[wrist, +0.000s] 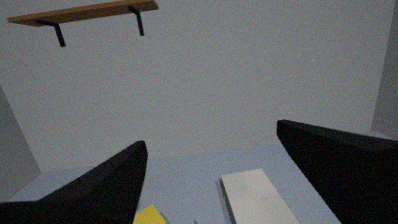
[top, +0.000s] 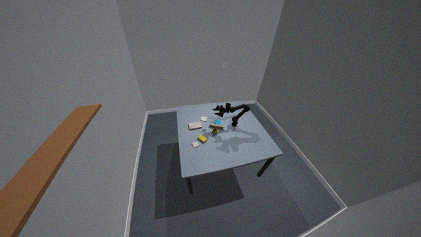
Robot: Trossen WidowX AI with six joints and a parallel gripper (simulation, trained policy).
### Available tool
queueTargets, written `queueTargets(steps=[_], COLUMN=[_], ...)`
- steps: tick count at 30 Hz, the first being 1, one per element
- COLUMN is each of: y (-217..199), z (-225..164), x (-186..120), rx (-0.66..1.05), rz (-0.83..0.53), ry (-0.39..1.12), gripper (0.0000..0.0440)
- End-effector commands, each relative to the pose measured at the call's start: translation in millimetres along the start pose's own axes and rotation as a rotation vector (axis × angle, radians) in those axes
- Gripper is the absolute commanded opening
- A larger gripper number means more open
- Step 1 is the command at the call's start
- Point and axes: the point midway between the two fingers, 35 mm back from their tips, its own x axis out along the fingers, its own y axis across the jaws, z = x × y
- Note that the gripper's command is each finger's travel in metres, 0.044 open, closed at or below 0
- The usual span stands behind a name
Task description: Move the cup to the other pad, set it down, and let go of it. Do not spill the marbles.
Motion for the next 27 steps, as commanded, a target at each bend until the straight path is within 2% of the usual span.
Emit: queueTargets(steps=[1, 13, 15, 20, 27], y=[0.6, 5.1, 6.4, 11.3, 19.1], z=[1.6, 10.0, 10.3, 13.1, 15.3], x=[0.5, 10.1, 12.6, 19.2, 27.5], rx=[-0.001, 0.033, 0.048, 0.094, 0.161], rz=[0.002, 0.007, 0.009, 0.019, 0.031], ry=[-0.001, 0.057, 0.074, 0.113, 0.179], gripper=[0.0374, 0.0068, 0.0072, 0.0134, 0.0136])
